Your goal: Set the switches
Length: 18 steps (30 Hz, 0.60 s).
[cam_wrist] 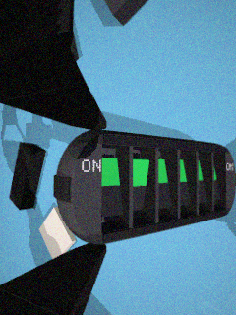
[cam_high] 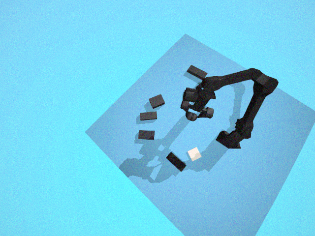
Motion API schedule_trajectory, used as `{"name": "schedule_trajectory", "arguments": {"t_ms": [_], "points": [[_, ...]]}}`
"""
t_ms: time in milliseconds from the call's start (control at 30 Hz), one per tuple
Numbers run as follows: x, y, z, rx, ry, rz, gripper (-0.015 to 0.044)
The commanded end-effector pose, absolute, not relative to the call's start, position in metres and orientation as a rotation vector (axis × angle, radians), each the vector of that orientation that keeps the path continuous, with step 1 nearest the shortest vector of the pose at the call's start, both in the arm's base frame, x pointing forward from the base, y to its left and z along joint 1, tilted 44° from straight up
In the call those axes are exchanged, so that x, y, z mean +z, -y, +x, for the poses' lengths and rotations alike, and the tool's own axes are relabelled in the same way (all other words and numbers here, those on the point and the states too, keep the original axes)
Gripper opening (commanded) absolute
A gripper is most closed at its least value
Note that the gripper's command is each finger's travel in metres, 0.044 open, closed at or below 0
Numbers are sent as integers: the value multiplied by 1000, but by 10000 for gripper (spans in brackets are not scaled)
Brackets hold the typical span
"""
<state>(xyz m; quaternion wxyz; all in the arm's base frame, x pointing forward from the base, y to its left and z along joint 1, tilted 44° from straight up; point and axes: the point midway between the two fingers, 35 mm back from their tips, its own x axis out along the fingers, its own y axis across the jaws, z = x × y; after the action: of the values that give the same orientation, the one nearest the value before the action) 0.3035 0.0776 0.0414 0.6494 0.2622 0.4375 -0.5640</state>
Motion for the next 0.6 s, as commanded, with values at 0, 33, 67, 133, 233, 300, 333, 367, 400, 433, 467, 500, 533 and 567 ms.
{"name": "schedule_trajectory", "arguments": {"t_ms": [0,33,67,133,233,300,333,367,400,433,467,500,533,567], "points": [[45,-70,306,-1291,-989,595,336],[45,-69,307,-1290,-991,596,336],[46,-69,307,-1290,-992,598,337],[47,-68,307,-1289,-996,601,337],[49,-66,308,-1288,-1001,605,337],[50,-65,308,-1287,-1004,608,337],[51,-64,309,-1287,-1006,609,338],[52,-64,309,-1286,-1008,611,338],[52,-63,309,-1286,-1009,612,338],[53,-63,309,-1286,-1010,613,338],[54,-62,309,-1286,-1010,612,338],[54,-62,310,-1286,-1008,611,338],[55,-61,310,-1287,-1007,610,338],[55,-61,310,-1287,-1005,608,338]]}}
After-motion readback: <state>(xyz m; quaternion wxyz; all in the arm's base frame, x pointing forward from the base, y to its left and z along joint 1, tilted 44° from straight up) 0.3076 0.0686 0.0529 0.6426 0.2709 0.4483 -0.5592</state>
